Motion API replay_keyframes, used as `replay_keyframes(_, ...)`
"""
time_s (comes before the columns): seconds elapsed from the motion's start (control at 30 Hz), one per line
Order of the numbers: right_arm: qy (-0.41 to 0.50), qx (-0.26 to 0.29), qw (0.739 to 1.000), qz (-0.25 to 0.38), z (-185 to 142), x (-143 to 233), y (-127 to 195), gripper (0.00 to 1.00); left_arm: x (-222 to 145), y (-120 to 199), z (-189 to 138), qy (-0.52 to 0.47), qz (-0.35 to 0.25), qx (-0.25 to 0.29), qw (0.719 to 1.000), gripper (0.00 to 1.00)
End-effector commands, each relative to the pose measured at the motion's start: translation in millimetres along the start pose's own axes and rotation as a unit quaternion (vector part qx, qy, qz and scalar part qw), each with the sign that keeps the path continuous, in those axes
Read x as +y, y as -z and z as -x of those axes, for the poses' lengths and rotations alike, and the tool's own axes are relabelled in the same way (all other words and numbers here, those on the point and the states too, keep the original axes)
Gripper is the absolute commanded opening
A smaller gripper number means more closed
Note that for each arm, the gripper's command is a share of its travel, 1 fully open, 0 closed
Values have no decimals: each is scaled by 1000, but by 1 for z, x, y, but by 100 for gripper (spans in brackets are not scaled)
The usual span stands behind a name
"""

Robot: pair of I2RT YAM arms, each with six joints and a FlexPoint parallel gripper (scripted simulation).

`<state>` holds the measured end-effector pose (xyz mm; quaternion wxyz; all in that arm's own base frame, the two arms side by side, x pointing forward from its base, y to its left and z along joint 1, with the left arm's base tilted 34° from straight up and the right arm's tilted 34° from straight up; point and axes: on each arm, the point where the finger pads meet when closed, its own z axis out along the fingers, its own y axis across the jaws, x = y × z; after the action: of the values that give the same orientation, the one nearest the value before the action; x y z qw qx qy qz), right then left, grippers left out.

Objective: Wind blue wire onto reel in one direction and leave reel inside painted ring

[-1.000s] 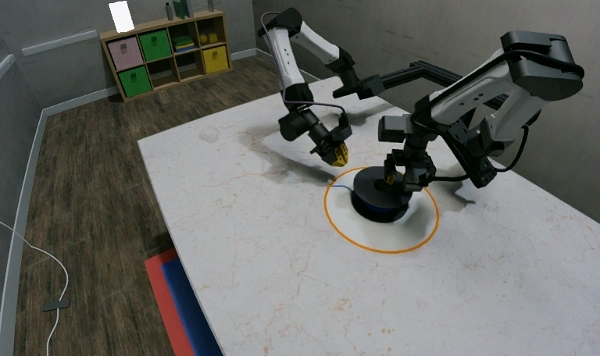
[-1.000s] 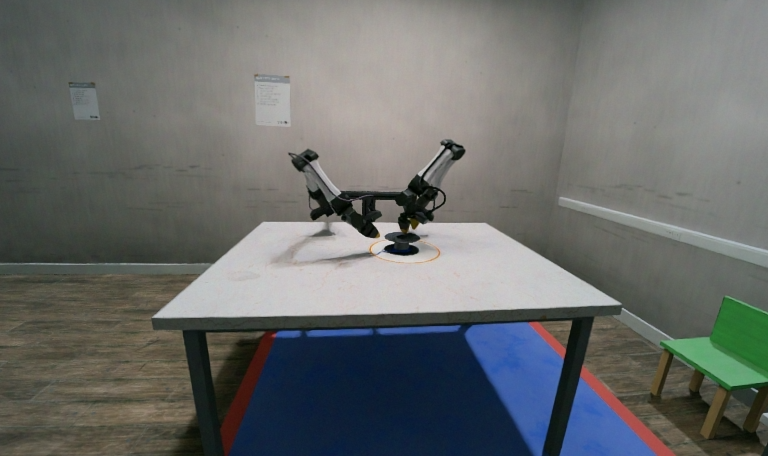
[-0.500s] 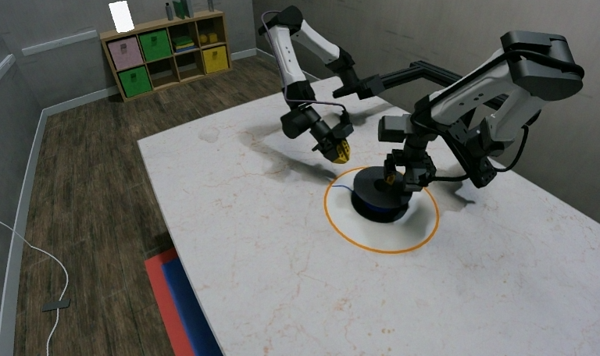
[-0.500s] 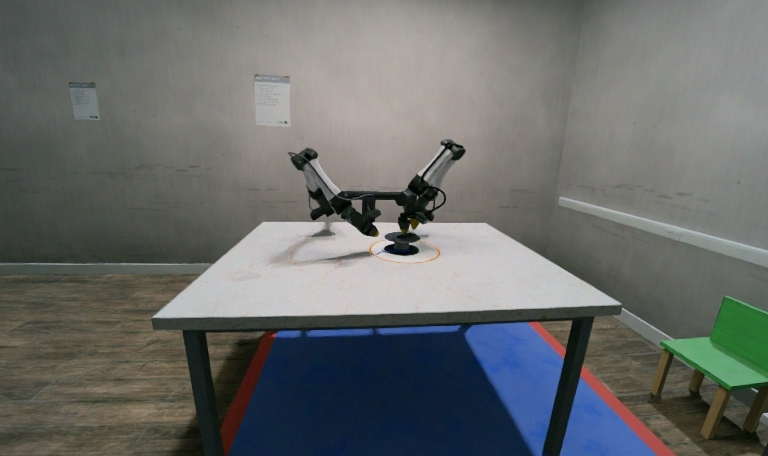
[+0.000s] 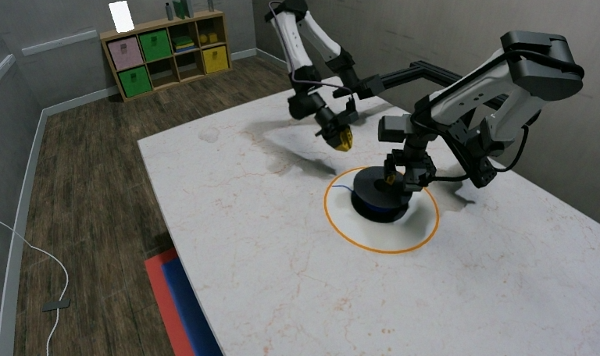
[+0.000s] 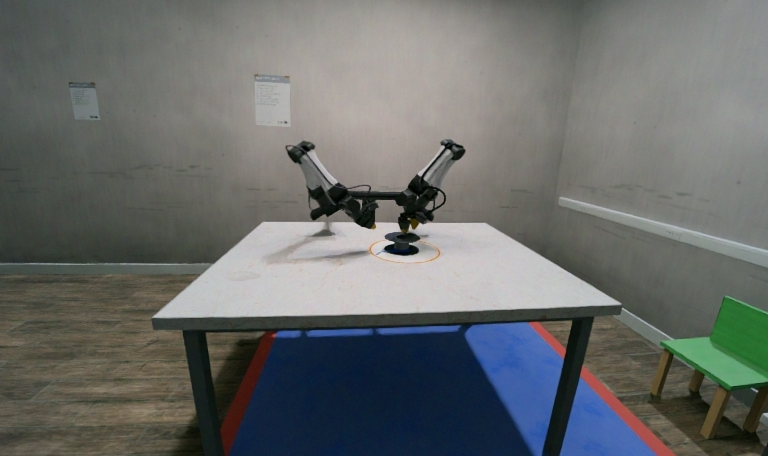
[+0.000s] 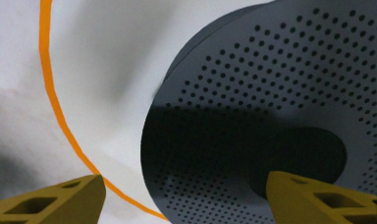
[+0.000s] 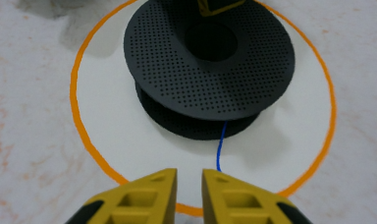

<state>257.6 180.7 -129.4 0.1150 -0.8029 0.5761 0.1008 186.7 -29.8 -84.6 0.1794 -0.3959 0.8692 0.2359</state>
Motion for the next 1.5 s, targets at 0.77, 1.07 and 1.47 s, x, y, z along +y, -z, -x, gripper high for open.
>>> replay_keyframes(0.77,59,193,947,-249,40,38,88,15,-9,9,2,6,-16,-2,1000,85)
replay_keyframes(1.07,69,224,929,-286,46,52,98,15,-9,9,2,6,-16,-2,1000,85)
replay_keyframes(1.47,70,227,928,-289,46,57,88,15,-9,9,2,6,-16,-2,1000,85)
